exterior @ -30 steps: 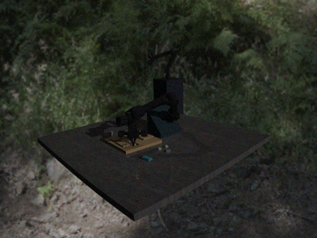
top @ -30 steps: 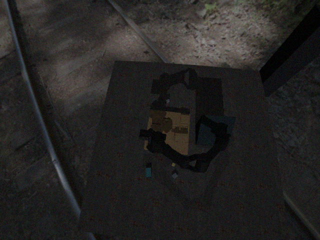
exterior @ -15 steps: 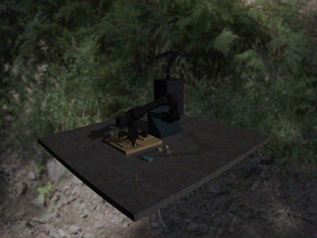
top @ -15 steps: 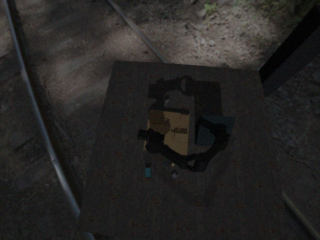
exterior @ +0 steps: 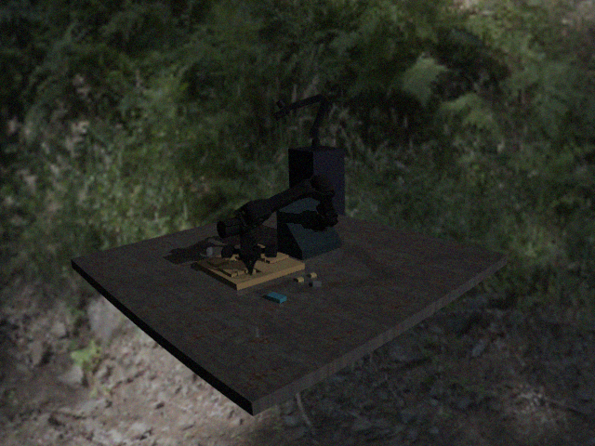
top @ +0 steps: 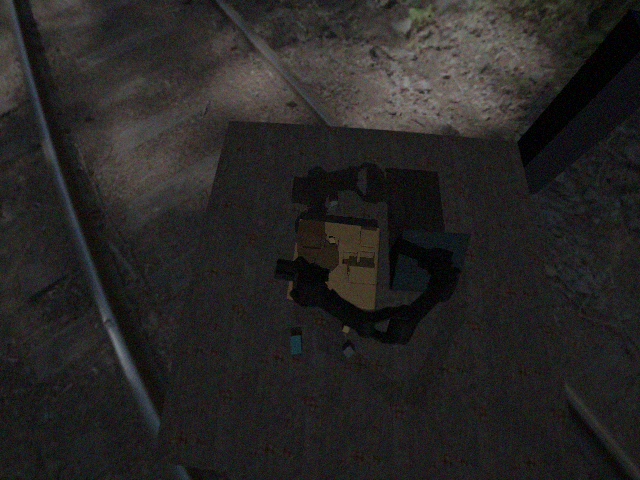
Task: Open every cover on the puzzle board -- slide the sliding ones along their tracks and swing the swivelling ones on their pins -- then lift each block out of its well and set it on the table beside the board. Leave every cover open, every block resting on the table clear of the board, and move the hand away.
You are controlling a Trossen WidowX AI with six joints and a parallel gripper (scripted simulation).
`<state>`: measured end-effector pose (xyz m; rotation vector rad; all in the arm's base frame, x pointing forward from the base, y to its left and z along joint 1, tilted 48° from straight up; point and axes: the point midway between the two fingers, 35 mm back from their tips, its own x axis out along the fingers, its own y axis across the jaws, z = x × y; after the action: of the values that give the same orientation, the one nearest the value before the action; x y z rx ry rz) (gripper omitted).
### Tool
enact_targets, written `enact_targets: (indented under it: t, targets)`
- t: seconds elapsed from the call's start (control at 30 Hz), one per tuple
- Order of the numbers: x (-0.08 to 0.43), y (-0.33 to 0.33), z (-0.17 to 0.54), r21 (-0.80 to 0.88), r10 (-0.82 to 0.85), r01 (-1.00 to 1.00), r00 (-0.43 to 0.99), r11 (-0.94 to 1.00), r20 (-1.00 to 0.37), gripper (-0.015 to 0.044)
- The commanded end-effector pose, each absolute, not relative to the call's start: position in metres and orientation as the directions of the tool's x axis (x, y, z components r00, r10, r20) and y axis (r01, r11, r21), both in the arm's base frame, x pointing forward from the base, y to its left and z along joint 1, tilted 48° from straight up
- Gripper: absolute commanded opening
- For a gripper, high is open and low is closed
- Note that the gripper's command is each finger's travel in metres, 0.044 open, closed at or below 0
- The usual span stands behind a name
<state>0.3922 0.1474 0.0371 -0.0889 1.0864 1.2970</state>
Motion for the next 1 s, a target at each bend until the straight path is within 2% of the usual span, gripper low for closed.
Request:
enact_targets:
  t: [0.0,0.97]
  targets:
    - [0.39,0.143,0.036,0.494,0.723,-0.802,-0.116,0.336,-0.681,0.0]
    - [0.365,0.116,0.022,0.475,0.735,-0.821,-0.103,0.318,-0.67,0.0]
